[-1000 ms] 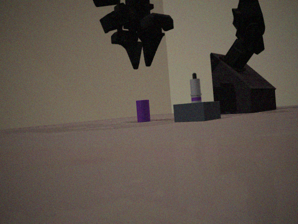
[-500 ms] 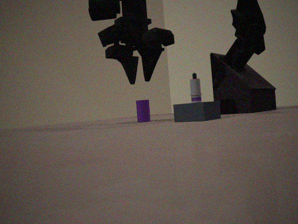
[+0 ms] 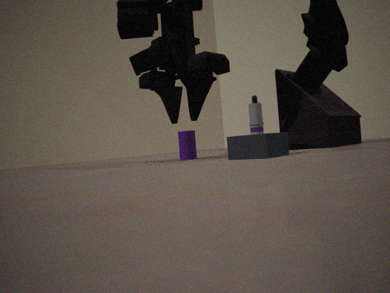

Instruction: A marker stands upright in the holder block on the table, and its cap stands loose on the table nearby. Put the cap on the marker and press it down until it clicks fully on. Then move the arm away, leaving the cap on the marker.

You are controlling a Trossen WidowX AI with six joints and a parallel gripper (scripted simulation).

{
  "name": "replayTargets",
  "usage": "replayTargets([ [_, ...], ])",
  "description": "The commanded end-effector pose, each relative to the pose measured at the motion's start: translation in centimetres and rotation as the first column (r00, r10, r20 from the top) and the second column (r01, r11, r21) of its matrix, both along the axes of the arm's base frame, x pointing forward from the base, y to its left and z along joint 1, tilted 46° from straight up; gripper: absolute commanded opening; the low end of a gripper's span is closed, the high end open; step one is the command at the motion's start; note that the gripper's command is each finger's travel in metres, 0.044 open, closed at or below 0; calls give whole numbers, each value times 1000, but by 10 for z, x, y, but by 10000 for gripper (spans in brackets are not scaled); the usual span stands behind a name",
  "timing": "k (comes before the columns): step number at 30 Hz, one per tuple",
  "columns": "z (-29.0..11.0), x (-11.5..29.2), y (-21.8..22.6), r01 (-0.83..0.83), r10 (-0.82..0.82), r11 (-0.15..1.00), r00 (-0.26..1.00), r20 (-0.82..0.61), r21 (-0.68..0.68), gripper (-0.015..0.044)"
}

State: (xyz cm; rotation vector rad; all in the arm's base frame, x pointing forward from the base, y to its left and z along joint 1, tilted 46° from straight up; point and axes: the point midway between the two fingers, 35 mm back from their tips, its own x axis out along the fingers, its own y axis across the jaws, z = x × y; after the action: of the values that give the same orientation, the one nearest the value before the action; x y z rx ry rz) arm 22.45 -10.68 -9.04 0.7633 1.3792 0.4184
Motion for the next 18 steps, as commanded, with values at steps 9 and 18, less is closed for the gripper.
replayTargets([
  [9, -15, 3, 16, 3, -3, 1000, 1000, -9, 12, 250],
  [18, -25, 5, 26, 3, -3, 1000, 1000, -7, 13, 250],
])
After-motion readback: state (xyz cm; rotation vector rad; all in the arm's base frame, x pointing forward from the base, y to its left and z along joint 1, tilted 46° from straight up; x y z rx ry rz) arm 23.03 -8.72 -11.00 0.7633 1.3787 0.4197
